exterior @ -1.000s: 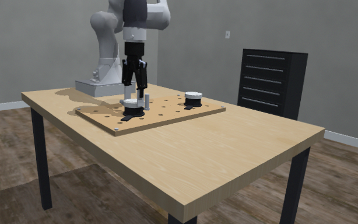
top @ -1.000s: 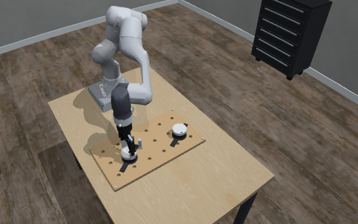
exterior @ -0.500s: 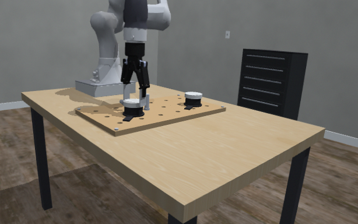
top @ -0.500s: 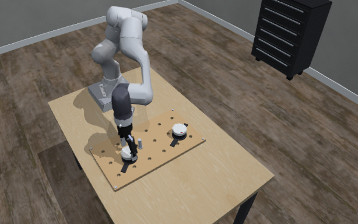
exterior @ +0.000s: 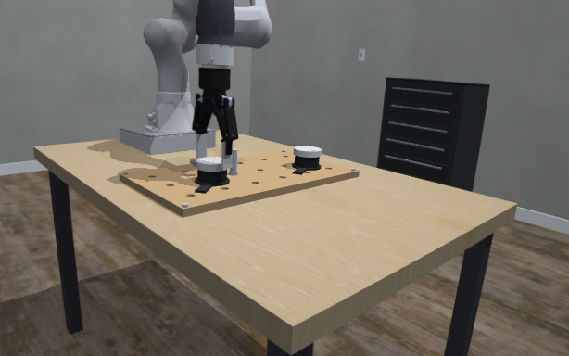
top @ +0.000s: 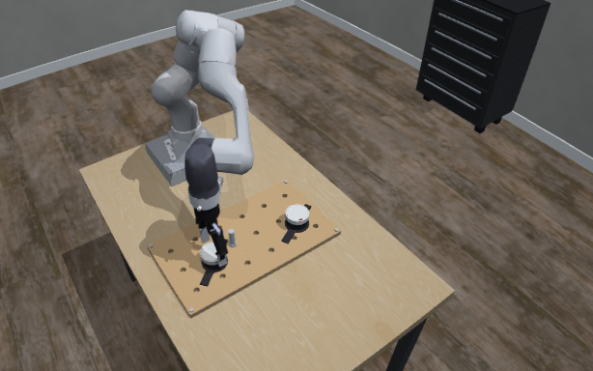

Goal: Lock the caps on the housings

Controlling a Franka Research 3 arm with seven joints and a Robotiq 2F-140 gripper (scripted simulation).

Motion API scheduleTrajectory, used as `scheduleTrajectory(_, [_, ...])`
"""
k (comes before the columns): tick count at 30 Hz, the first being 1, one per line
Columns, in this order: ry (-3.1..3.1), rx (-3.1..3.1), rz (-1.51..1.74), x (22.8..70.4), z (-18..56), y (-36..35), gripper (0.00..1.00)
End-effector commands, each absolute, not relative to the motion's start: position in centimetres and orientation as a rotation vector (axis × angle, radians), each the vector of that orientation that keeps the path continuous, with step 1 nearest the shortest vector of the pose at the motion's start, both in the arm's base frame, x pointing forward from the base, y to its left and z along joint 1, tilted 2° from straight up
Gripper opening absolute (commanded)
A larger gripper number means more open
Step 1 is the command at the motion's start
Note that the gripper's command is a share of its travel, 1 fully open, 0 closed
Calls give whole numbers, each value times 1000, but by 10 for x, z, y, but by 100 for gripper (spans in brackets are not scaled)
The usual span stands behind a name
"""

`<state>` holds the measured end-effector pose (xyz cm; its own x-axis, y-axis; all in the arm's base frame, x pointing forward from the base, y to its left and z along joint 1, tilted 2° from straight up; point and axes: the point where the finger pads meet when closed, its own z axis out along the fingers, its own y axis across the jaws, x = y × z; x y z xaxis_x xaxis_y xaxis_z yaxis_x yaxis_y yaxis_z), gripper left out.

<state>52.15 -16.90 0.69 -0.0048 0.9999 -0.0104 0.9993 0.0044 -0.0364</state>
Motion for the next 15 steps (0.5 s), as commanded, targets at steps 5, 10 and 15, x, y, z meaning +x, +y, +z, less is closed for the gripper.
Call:
scheduleTrajectory(5, [-2207, -2209, 50, 522, 6, -167, 78])
scheduleTrajectory(10, [-2207, -2209, 50, 522, 7, -167, 78])
scheduleTrajectory(15, [-2207, -2209, 50, 522, 9, -167, 78])
